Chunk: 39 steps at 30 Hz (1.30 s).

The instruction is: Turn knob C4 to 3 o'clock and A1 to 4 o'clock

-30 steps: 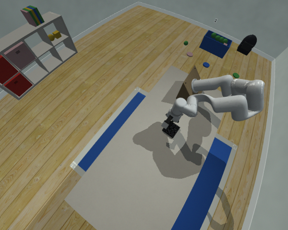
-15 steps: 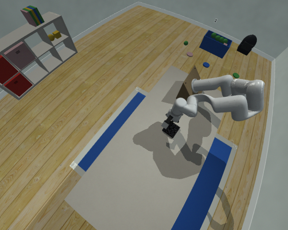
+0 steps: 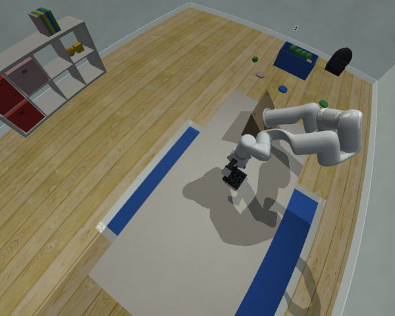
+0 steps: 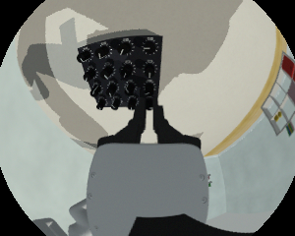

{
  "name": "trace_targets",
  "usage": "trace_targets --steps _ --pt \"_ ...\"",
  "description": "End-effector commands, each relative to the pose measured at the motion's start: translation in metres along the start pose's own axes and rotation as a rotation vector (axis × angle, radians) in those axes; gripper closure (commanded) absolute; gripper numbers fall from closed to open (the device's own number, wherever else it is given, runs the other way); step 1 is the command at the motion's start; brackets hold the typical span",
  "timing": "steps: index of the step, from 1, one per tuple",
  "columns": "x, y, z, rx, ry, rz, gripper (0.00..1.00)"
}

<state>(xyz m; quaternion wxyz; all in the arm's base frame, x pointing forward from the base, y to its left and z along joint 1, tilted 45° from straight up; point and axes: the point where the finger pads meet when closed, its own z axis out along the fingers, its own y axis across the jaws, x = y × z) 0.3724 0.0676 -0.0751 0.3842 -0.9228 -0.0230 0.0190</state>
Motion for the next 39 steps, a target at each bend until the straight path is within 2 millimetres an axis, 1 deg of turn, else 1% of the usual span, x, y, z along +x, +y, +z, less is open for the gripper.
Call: trace_targets --steps 1,19,26,34,36,39 --pt "0.0012 0.0002 -0.0011 -0.001 0.003 0.001 0.92" --pt "0.0012 0.0002 -0.001 -0.001 0.003 0.074 0.92" --pt "0.0012 0.0002 -0.001 -0.001 0.003 0.159 0.92" --pt "0.0012 0.0002 -0.001 -0.001 0.003 0.299 0.92" --pt "0.0012 0.0002 -0.001 -0.001 0.003 0.299 0.92" --pt "0.0012 0.0002 -0.001 -0.001 0.003 0.361 0.92"
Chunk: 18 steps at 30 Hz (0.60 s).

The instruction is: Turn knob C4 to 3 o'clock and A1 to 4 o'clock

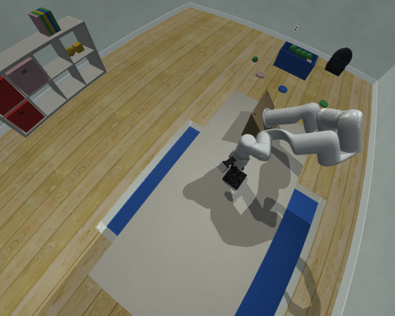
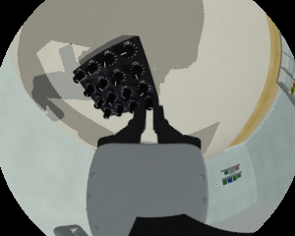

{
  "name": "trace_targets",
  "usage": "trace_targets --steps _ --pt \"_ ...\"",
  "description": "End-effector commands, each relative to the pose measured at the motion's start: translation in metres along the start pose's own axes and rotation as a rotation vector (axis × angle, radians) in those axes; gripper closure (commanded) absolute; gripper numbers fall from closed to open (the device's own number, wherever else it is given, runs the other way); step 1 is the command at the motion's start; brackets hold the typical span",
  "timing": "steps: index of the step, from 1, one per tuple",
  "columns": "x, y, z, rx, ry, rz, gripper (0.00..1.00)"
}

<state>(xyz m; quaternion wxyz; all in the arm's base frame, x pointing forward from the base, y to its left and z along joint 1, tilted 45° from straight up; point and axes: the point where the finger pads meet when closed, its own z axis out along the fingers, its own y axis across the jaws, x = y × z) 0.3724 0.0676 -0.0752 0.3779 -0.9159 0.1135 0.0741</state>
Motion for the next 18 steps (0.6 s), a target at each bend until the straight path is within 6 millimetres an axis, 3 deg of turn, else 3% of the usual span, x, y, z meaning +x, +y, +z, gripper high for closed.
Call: trace_targets --steps 1,18 --pt "0.0012 -0.0002 -0.0011 -0.002 0.001 0.088 0.92" --pt "0.0012 -0.0002 -0.0011 -0.002 0.001 0.465 0.92"
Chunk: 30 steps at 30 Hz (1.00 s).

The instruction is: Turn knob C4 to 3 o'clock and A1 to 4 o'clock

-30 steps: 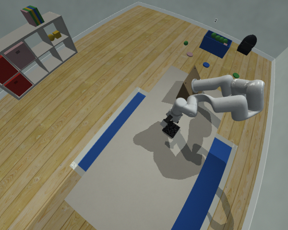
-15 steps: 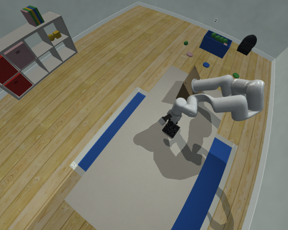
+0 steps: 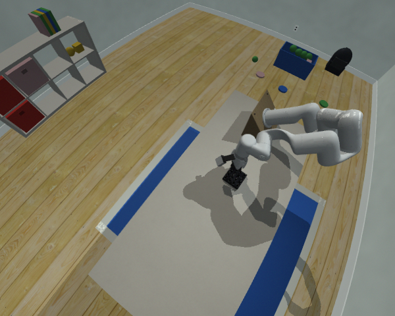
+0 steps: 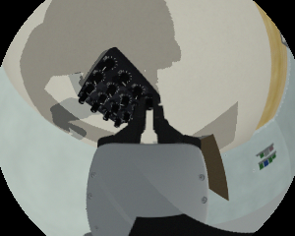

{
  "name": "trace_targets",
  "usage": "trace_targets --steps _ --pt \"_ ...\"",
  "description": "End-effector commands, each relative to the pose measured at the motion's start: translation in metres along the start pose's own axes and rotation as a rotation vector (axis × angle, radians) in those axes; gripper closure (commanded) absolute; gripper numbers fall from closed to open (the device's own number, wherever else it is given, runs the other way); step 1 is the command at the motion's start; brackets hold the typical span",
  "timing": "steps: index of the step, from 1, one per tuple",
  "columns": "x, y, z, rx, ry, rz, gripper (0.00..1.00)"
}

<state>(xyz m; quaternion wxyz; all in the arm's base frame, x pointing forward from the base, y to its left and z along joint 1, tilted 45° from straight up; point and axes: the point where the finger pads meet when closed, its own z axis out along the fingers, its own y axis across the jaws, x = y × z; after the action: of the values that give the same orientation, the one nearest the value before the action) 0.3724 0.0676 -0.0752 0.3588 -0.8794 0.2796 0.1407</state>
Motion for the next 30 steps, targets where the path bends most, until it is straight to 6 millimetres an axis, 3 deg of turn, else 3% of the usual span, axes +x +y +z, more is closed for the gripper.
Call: trace_targets --steps 1,11,30 --pt "0.0011 -0.0006 -0.0011 -0.004 0.0 0.124 0.92" --pt "0.0011 -0.0006 -0.0011 -0.004 0.0 0.391 0.92" --pt "0.0011 -0.0006 -0.0011 -0.004 0.001 0.733 0.92"
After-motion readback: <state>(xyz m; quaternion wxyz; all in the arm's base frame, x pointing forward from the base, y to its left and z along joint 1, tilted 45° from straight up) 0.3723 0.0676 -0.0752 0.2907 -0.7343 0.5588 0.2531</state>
